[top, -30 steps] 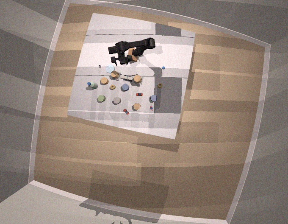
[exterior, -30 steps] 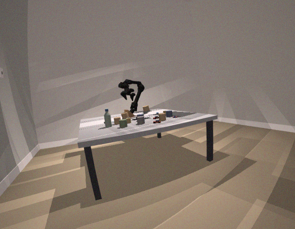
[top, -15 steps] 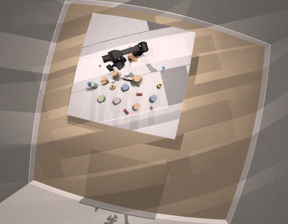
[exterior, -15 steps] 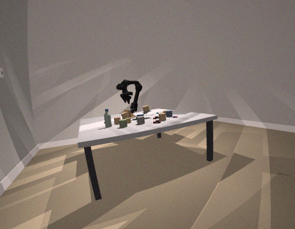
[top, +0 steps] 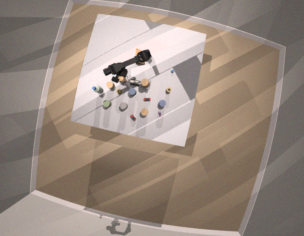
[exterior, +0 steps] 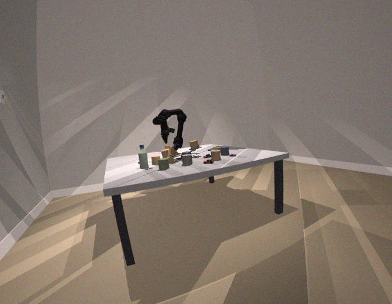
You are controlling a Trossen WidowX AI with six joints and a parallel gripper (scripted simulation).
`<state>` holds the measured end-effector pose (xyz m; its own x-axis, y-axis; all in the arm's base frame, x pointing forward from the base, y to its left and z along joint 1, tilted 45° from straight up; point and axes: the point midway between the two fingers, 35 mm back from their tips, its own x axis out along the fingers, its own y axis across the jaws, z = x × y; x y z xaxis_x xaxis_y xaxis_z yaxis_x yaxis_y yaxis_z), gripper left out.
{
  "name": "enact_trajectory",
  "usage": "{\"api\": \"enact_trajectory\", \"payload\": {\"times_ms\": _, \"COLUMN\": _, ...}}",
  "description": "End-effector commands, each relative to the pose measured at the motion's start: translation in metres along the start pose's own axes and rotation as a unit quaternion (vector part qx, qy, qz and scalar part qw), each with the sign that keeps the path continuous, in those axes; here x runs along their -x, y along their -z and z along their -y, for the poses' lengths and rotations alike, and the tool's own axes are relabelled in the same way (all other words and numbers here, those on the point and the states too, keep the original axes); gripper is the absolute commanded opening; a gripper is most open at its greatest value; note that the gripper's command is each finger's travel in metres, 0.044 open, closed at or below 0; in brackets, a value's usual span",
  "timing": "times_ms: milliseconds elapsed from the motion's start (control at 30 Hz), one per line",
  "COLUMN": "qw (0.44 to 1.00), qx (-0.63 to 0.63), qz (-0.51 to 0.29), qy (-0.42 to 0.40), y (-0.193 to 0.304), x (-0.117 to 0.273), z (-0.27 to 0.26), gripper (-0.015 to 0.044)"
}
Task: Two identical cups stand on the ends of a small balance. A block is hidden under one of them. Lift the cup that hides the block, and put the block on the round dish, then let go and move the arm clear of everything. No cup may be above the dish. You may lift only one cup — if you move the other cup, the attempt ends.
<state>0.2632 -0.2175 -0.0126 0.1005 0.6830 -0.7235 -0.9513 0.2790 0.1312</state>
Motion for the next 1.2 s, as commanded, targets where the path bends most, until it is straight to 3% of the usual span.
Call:
{"api": "enact_trajectory", "payload": {"times_ms": 0, "qw": 0.998, "qx": 0.056, "qz": -0.007, "qy": -0.027, "y": 0.007, "x": -0.013, "z": 0.008, "gripper": 0.0440}}
{"api": "enact_trajectory", "payload": {"times_ms": 1167, "qw": 0.995, "qx": 0.088, "qz": -0.009, "qy": -0.042, "y": 0.012, "x": -0.066, "z": 0.010, "gripper": 0.0440}}
